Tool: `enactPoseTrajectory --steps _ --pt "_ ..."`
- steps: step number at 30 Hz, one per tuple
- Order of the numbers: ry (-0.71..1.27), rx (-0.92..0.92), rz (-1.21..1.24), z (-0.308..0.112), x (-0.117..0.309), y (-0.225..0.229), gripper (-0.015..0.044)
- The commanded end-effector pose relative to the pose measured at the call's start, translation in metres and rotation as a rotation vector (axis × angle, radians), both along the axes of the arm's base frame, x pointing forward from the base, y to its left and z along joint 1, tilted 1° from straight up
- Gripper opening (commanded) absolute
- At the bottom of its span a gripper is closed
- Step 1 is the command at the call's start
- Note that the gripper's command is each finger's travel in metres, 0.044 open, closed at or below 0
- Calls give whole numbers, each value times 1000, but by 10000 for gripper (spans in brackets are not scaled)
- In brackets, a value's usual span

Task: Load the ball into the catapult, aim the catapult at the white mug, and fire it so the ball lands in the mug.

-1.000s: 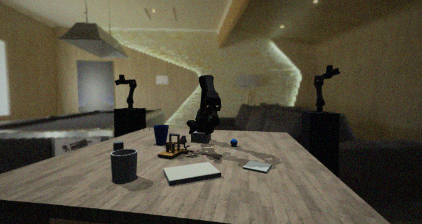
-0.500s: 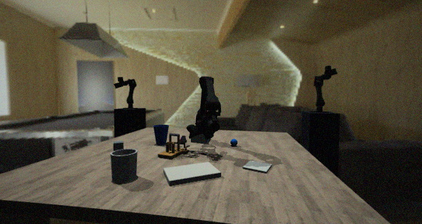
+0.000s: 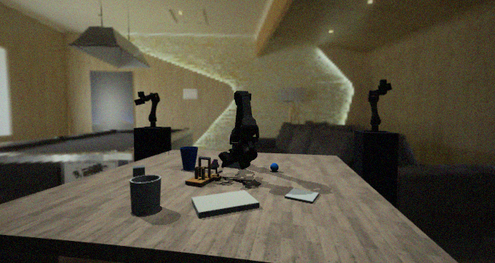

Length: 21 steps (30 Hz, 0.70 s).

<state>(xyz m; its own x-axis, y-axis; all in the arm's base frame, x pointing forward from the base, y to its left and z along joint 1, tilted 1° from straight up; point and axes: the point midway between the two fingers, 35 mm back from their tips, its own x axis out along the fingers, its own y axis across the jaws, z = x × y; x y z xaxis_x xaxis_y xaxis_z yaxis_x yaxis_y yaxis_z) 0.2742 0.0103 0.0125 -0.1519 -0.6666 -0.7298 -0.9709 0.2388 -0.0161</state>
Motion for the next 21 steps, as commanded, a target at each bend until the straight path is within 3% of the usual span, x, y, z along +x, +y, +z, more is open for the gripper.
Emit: enactPoseTrajectory --steps 1,17,21 --pt "8 -6 5 -8 -1 -1 0" --pt "8 -6 5 -40 -2 -2 0" --pt "19 -2 27 -6 8 16 0"
